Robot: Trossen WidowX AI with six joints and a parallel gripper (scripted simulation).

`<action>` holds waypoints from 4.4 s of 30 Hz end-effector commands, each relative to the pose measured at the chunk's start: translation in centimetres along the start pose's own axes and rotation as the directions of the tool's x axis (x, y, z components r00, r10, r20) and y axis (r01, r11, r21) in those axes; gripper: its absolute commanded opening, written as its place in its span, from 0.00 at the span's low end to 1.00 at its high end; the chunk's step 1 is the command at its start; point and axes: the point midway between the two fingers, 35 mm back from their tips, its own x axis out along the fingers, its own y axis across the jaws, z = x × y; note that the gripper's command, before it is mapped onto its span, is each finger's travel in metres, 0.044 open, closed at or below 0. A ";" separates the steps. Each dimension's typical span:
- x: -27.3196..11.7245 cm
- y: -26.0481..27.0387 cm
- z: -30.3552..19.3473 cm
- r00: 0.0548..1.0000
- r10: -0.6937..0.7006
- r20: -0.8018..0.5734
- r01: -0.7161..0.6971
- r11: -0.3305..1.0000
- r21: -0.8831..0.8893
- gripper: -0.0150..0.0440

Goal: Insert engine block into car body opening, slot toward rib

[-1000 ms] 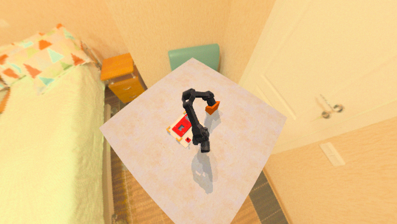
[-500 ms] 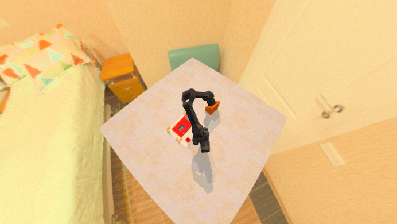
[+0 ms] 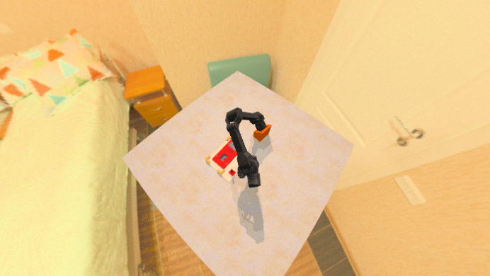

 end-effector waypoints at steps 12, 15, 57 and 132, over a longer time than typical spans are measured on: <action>-5.2 0.1 0.1 1.000 0.014 -0.003 -0.014 1.000 0.010 0.25; -6.2 -0.1 0.1 1.000 0.014 -0.003 -0.014 1.000 0.010 0.25; -7.9 -4.1 6.5 0.999 0.030 -0.028 -0.036 0.965 -0.259 0.25; -2.1 -14.3 16.7 1.000 -0.002 0.008 0.006 0.735 -0.678 0.52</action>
